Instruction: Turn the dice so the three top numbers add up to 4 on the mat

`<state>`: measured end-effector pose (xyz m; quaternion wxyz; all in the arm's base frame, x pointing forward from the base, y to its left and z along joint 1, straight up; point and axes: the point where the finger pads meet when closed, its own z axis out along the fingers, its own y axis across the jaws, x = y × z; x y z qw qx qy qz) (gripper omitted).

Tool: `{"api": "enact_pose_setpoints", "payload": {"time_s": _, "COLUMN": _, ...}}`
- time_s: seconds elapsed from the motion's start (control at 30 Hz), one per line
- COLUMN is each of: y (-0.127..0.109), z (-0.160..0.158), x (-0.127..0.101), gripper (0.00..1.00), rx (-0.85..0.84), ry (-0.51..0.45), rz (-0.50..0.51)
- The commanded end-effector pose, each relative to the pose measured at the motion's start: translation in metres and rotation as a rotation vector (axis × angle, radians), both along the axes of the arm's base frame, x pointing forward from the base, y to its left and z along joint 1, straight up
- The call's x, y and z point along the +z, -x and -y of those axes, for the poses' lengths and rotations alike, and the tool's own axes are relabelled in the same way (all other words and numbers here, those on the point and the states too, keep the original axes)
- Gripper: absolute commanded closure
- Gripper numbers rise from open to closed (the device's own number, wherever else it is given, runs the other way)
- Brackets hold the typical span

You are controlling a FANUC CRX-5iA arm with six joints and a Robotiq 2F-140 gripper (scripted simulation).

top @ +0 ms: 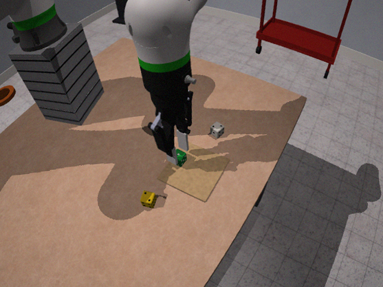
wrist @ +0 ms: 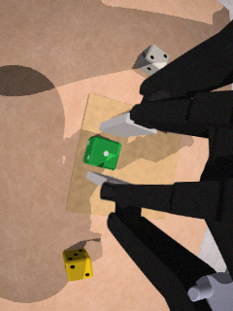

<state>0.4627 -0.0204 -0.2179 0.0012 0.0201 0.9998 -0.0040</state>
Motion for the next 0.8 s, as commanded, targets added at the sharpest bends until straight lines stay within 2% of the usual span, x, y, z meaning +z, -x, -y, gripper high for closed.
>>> {"api": "enact_pose_setpoints", "payload": {"time_s": 0.0, "y": 0.000, "z": 0.000, "x": 0.019, "gripper": 0.72, "rx": 0.000, "ry": 0.000, "rz": 0.000}}
{"api": "enact_pose_setpoints", "payload": {"time_s": 0.3, "y": 0.000, "z": 0.000, "x": 0.060, "gripper": 0.72, "rx": 0.000, "ry": 0.000, "rz": 0.000}}
{"api": "enact_pose_setpoints", "payload": {"time_s": 0.57, "y": 0.000, "z": 0.000, "x": 0.065, "gripper": 0.72, "rx": 0.000, "ry": 0.000, "rz": 0.000}}
{"api": "enact_pose_setpoints", "payload": {"time_s": 0.6, "y": 0.000, "z": 0.000, "x": 0.065, "gripper": 0.00, "rx": 0.000, "ry": 0.000, "rz": 0.000}}
{"api": "enact_pose_setpoints", "payload": {"time_s": 0.77, "y": 0.000, "z": 0.000, "x": 0.065, "gripper": 0.00, "rx": 0.000, "ry": 0.000, "rz": 0.000}}
